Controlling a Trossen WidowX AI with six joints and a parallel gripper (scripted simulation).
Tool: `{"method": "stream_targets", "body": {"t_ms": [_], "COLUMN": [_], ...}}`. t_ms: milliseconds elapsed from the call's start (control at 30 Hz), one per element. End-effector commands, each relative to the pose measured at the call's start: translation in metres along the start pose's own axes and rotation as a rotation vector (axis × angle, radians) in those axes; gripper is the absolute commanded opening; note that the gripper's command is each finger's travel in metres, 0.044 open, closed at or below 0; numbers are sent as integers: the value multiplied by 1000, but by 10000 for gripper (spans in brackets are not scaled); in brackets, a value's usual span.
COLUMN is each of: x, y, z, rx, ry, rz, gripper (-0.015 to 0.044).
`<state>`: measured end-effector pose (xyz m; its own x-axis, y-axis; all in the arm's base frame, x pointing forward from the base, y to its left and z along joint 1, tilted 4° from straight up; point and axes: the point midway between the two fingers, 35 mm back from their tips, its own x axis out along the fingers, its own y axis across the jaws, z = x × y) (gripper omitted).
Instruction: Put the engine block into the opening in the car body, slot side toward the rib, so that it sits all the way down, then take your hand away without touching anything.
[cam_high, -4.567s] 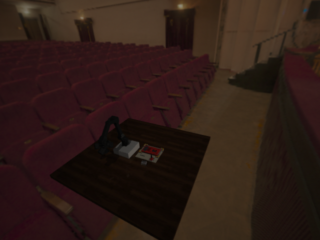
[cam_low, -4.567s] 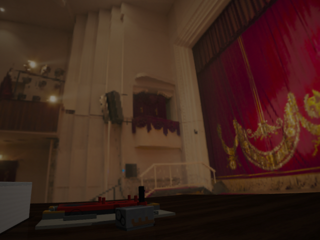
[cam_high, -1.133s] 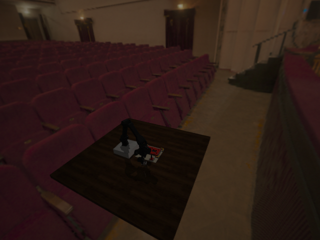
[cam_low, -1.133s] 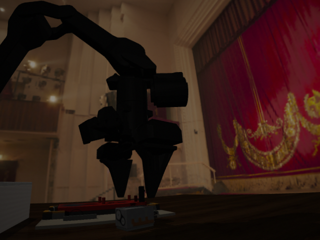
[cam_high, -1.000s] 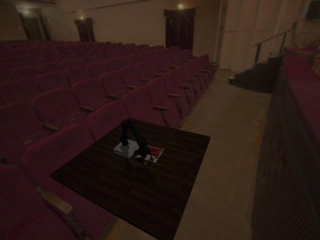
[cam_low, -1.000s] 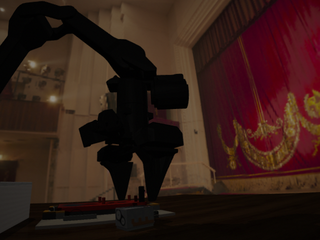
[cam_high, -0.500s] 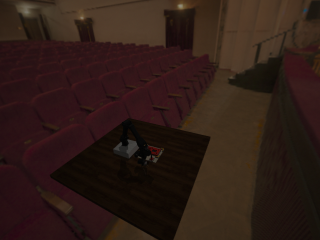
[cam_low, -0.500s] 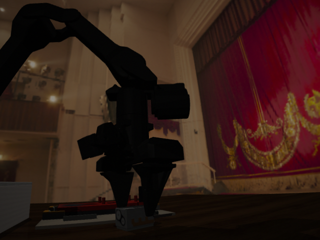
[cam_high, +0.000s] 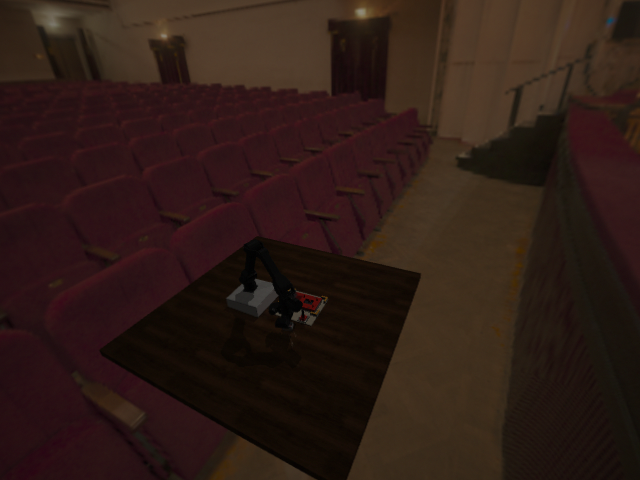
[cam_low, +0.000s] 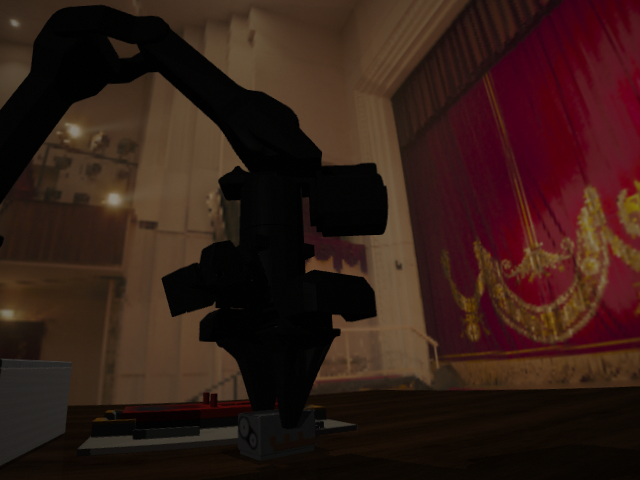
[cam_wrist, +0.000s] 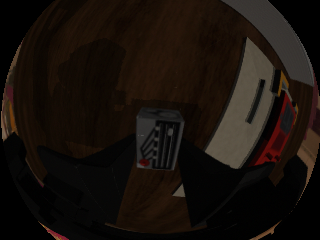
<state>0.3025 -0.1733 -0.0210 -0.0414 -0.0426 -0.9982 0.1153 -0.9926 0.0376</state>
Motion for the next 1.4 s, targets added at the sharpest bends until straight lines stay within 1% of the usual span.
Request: {"method": "stream_targets", "body": {"t_ms": [0, 100, 733, 1367], "x": [0, -7, -66, -124], "y": [0, 0, 3, 0], "z": [-1, -2, -6, 0], "rx": [-5, -4, -5, -5], "ry": [3, 3, 4, 4], "rz": [-3, -3, -3, -3], "gripper": [72, 0, 0, 0]}}
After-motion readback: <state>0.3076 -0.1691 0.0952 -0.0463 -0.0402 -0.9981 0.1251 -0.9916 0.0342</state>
